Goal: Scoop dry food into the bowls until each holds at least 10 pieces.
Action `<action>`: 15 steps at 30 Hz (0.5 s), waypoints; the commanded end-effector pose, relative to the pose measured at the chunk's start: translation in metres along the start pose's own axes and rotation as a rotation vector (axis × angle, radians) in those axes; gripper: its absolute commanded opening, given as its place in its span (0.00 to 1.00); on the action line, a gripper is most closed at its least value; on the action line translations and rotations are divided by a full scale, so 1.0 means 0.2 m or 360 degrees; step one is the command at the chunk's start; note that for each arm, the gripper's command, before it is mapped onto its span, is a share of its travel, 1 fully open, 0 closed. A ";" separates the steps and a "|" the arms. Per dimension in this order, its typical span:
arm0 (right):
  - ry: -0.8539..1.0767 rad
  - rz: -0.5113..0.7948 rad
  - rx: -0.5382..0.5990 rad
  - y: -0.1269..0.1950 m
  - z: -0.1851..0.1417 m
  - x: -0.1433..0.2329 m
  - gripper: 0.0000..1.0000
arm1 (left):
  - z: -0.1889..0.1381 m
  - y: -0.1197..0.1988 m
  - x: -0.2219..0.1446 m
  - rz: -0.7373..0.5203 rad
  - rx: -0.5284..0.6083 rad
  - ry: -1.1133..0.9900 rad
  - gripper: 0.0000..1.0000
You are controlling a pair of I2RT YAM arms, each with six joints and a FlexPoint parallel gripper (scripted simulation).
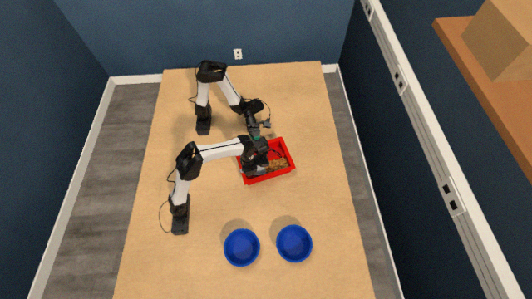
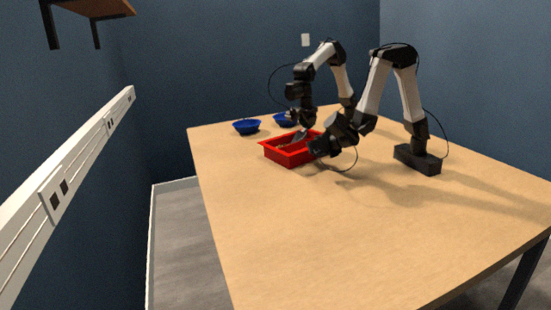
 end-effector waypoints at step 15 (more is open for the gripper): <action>0.0013 0.0023 -0.0080 0.05 0.05 0.02 0.00 | 0.03 -0.12 -0.01 -0.0004 -0.0016 -0.0009 0.28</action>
Point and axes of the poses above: on each arm, the point where the finger pads meet when closed, its own y axis back along the fingers, its own x axis across the jaws, z = x × y, the point moved 3 cm from there along y, back along the fingers, and after that the axes turned 6 degrees about -y, right-handed, at the moved point
